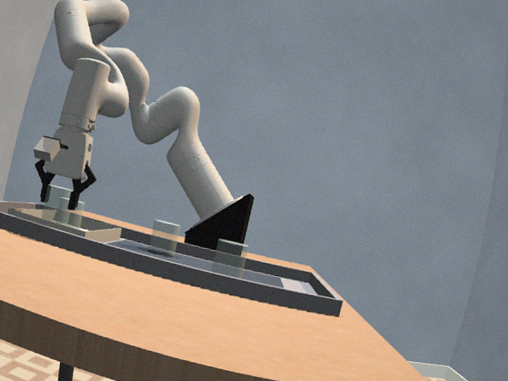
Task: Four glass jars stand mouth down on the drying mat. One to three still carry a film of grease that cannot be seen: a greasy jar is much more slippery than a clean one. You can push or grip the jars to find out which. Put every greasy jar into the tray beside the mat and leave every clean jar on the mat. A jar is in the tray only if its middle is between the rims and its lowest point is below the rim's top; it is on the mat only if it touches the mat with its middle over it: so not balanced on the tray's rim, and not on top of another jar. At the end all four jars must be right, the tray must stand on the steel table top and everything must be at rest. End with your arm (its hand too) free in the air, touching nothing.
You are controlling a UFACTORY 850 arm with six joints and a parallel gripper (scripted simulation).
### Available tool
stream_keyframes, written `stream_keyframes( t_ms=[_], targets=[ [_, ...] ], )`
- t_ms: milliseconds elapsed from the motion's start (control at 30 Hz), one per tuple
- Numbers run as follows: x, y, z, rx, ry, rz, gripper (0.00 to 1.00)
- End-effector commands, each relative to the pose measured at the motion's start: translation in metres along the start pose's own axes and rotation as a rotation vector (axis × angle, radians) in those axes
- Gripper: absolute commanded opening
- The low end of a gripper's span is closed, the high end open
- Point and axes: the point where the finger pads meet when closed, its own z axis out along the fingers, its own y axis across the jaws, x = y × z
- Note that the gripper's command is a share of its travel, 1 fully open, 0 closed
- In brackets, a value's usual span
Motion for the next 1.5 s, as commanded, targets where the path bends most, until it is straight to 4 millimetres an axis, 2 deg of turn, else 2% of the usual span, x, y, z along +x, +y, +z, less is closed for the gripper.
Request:
stream_keyframes(
  t_ms=[0, 467, 633, 667, 1100, 1367, 1467],
  targets=[
    [0.001, 0.000, 0.004, 0.000, 0.001, 0.000, 0.00],
    [0.001, 0.000, 0.020, 0.000, 0.001, 0.000, 0.00],
    [0.001, 0.000, 0.020, 0.000, 0.001, 0.000, 0.00],
    [0.001, 0.000, 0.020, 0.000, 0.001, 0.000, 1.00],
    [0.001, 0.000, 0.020, 0.000, 0.001, 0.000, 1.00],
    [0.001, 0.000, -0.011, 0.000, 0.001, 0.000, 1.00],
    [0.001, 0.000, -0.015, 0.000, 0.001, 0.000, 1.00]
  ],
)
